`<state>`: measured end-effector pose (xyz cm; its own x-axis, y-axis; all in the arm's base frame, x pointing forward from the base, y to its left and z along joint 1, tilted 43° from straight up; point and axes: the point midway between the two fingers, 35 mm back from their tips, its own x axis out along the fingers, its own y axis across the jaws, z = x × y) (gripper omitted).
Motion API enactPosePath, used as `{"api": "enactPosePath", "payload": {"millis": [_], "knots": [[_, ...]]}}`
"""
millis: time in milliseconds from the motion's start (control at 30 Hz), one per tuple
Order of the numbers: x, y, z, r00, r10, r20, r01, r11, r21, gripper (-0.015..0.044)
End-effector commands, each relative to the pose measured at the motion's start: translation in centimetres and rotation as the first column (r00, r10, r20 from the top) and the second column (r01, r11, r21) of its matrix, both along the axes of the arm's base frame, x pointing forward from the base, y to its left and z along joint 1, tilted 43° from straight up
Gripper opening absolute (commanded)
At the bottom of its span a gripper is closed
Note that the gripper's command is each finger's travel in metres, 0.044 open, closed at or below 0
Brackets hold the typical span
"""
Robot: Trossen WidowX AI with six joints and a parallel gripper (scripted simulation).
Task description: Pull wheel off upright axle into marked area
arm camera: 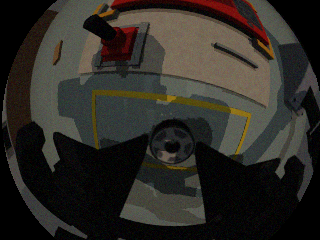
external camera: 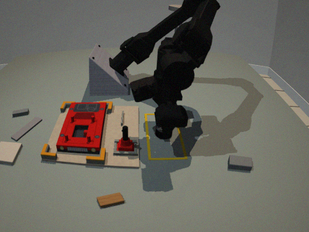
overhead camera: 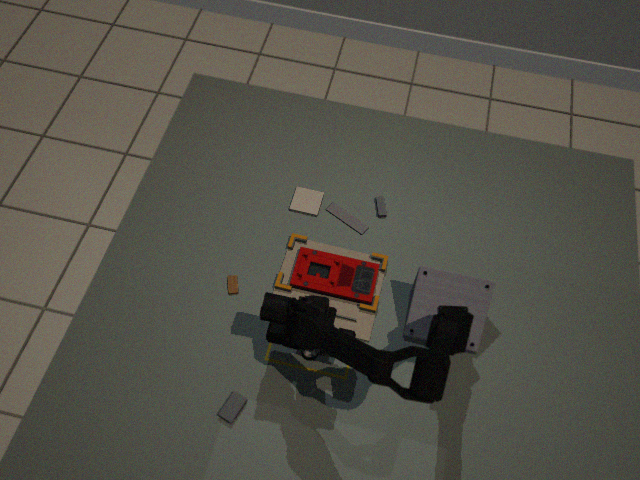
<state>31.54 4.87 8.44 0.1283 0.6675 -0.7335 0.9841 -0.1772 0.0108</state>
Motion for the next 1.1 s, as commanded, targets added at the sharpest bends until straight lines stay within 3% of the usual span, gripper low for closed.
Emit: {"api": "enactPosePath", "payload": {"millis": [0,167,300,500,733,1067], "knots": [[0.0,-0.9,0.9,1.0,0.0,0.003,0.0,1.0,-0.001,0.03],[-0.7,-3.9,4.1,1.0,-0.006,0.004,0.006,1.0,0.003,0.03],[-0.8,-4.0,4.3,1.0,-0.006,0.004,0.006,1.0,0.003,0.03],[-3.2,-5.5,3.9,1.0,0.012,0.02,-0.012,1.0,-0.013,0.044],[-9.6,-8.3,4.9,1.0,-0.006,-0.001,0.006,1.0,0.001,0.044],[-9.8,-8.3,4.9,1.0,-0.006,-0.002,0.006,1.0,0.002,0.044]]}}
